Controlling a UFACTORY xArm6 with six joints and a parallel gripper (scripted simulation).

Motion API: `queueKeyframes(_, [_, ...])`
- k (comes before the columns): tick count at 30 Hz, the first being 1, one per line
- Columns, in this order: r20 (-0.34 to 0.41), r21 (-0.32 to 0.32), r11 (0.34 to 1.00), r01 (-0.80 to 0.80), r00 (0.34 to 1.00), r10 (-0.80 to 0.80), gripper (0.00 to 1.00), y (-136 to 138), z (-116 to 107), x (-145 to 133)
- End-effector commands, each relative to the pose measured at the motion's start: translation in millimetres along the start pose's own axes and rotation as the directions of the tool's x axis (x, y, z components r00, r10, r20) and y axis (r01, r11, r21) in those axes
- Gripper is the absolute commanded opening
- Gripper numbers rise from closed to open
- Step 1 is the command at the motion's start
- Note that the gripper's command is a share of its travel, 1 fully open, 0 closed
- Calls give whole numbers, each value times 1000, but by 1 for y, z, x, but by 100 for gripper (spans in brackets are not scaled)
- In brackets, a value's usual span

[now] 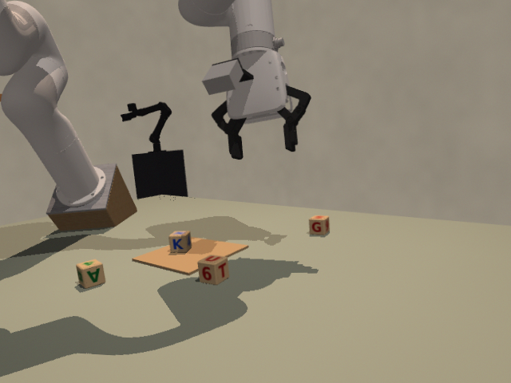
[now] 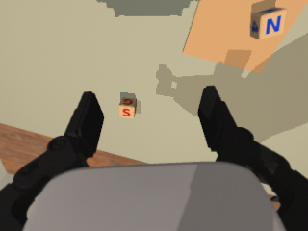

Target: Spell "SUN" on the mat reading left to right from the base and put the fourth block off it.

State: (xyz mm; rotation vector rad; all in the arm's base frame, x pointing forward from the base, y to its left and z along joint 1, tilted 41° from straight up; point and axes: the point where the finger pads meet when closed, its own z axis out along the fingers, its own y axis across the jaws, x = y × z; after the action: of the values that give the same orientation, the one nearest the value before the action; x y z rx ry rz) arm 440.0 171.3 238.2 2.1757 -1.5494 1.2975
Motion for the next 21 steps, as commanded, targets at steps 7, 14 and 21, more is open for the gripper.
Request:
queueKeyframes(7, [139,-88,989,-120,981,132,100,-52,-3,-87])
queueKeyframes(14, [165,-104,984,-142,974,158,100,-60,-3,-105])
queueKeyframes(21, [165,-104,984,-142,974,158,100,-60,-3,-105])
